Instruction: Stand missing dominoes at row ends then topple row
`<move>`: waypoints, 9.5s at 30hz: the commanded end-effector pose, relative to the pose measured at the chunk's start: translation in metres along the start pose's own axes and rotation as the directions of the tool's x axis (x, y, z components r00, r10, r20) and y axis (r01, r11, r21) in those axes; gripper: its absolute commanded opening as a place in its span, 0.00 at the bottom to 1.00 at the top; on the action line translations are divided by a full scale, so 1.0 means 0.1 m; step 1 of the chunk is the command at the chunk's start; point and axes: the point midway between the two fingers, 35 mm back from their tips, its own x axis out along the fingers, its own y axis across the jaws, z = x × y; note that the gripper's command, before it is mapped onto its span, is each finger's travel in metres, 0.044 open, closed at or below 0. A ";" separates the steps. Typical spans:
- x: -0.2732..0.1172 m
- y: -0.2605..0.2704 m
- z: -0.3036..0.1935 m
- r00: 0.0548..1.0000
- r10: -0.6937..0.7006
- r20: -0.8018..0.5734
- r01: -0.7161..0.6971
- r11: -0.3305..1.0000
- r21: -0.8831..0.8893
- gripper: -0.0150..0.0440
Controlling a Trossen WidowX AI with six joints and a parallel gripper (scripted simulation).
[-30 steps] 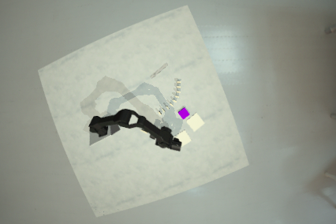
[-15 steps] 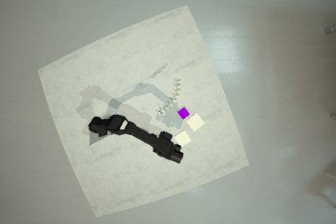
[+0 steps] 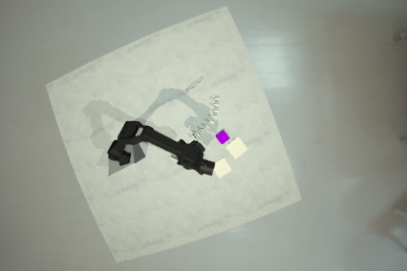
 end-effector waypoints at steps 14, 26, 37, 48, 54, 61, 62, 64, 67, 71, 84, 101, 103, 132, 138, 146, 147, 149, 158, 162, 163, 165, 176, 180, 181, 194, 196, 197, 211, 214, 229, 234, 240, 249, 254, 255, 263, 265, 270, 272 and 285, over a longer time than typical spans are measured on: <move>0.23 0.54 0.19 1.000 -0.008 0.003 0.007 0.978 0.207 0.44; 1.04 0.55 0.22 1.000 -0.004 0.007 0.003 0.979 0.202 0.44; 1.32 0.60 0.19 1.000 0.006 0.009 -0.008 0.981 0.195 0.44; 1.32 0.60 0.19 1.000 0.006 0.009 -0.008 0.981 0.195 0.66; 1.32 0.60 0.19 1.000 0.006 0.009 -0.008 0.981 0.195 0.93; 1.06 0.56 0.22 1.000 0.000 0.008 -0.001 0.981 0.195 1.00; 0.87 0.54 0.23 1.000 -0.003 0.008 0.002 0.981 0.194 1.00; 0.50 0.53 0.23 1.000 -0.006 0.006 0.004 0.981 0.193 1.00; 0.05 0.57 0.18 1.000 -0.002 0.005 0.001 0.982 0.191 1.00; 0.01 0.58 0.18 1.000 -0.002 0.005 0.001 0.982 0.191 1.00; 0.60 0.25 -0.90 1.000 -0.004 -0.009 0.010 0.505 0.863 1.00; 1.43 0.28 -1.14 1.000 0.002 0.005 -0.005 0.296 0.955 1.00; 1.43 0.27 -1.15 1.000 0.002 0.005 -0.005 0.296 0.955 1.00; 1.58 0.27 -1.15 1.000 0.002 0.005 -0.005 0.296 0.955 0.51; 1.58 0.27 -1.15 1.000 0.002 0.005 -0.005 0.296 0.955 0.29; 1.39 0.26 -1.16 1.000 0.001 0.005 -0.005 0.296 0.955 0.29; 1.26 0.26 -1.17 1.000 0.001 0.004 -0.004 0.296 0.955 0.29; 0.98 0.26 -1.18 1.000 -0.001 0.003 -0.003 0.296 0.955 0.29; 0.02 0.25 -1.22 1.000 -0.004 0.001 0.000 0.295 0.956 0.29; 0.00 0.16 -1.26 1.000 -0.006 0.000 0.001 0.249 0.969 0.29; -0.01 0.05 -1.32 1.000 -0.008 0.000 0.002 0.191 0.982 0.29; -0.03 -0.22 -1.47 1.000 -0.011 -0.001 0.002 0.048 0.999 0.29; 0.05 -0.67 -1.82 0.999 -0.031 -0.028 0.022 -0.197 0.980 0.29; 0.20 -0.73 -1.85 0.992 -0.083 -0.095 0.077 -0.192 0.978 0.29; 0.23 -0.74 -1.86 0.989 -0.097 -0.111 0.091 -0.192 0.977 0.29; 0.60 -0.91 -1.93 0.913 -0.293 -0.284 0.231 -0.205 0.951 0.29; 0.64 -0.93 -1.94 0.895 -0.325 -0.305 0.246 -0.210 0.946 0.29; 0.66 -0.93 -1.94 0.886 -0.341 -0.315 0.253 -0.213 0.944 0.29; 0.84 -1.00 -1.96 0.725 -0.560 -0.401 0.307 -0.259 0.916 0.29; 0.86 -0.99 -1.96 0.684 -0.605 -0.409 0.308 -0.269 0.913 0.29; 0.84 -0.89 -1.91 0.451 -0.803 -0.391 0.258 -0.302 0.918 0.29; 0.79 -0.81 -1.89 0.368 -0.854 -0.367 0.224 -0.302 0.927 0.29; 0.72 -0.70 -1.86 0.270 -0.903 -0.333 0.181 -0.292 0.939 0.29; 0.56 -0.49 -1.80 0.126 -0.956 -0.266 0.089 -0.256 0.963 0.29; 0.46 -0.35 -1.76 0.048 -0.974 -0.223 0.029 -0.222 0.975 0.29; 0.44 -0.32 -1.76 0.033 -0.976 -0.215 0.017 -0.214 0.977 0.29; 0.40 -0.28 -1.75 0.011 -0.979 -0.202 -0.001 -0.202 0.979 0.29; 0.40 -0.28 -1.75 0.011 -0.979 -0.202 -0.001 -0.202 0.979 0.29; 0.40 -0.28 -1.75 0.011 -0.979 -0.202 -0.001 -0.202 0.979 0.29; 0.40 -0.28 -1.75 0.011 -0.979 -0.202 -0.001 -0.202 0.979 0.29; 0.75 -0.31 -1.70 0.034 -0.978 -0.207 -0.003 -0.207 0.978 0.29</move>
